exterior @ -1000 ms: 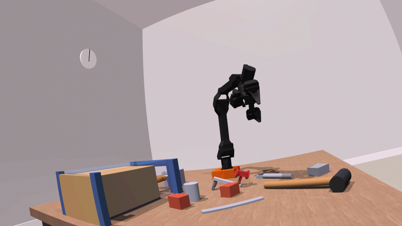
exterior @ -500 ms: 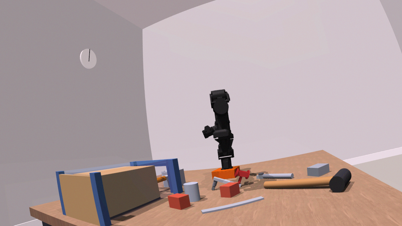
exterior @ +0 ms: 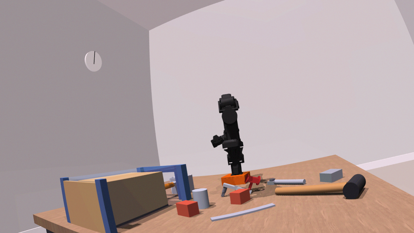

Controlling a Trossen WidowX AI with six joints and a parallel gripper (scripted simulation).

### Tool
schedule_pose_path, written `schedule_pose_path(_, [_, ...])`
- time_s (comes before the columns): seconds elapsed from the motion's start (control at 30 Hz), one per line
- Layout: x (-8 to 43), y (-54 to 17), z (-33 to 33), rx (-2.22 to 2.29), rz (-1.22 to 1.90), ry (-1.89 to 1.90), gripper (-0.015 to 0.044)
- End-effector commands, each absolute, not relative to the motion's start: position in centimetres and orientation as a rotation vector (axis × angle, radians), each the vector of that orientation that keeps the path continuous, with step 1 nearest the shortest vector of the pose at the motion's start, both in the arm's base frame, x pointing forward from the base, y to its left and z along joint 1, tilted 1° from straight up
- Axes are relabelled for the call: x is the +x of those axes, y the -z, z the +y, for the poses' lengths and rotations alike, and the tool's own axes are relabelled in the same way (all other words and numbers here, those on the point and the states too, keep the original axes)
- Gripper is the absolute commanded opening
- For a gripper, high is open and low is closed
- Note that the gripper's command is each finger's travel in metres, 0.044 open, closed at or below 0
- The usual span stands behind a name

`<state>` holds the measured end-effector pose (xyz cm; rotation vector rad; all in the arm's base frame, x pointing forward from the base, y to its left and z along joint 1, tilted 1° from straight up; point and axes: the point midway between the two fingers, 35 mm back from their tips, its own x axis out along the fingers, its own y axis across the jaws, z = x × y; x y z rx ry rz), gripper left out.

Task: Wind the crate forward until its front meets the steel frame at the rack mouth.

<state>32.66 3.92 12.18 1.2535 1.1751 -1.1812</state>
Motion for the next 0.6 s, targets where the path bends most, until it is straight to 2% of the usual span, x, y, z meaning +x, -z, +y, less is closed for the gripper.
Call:
schedule_pose_path(0.0, [32.3,-7.7,4.0,1.243,1.195,1.204,0.0440])
schedule_pose_path(0.57, [32.2,-3.8,4.2,1.242,1.195,1.205,0.0440])
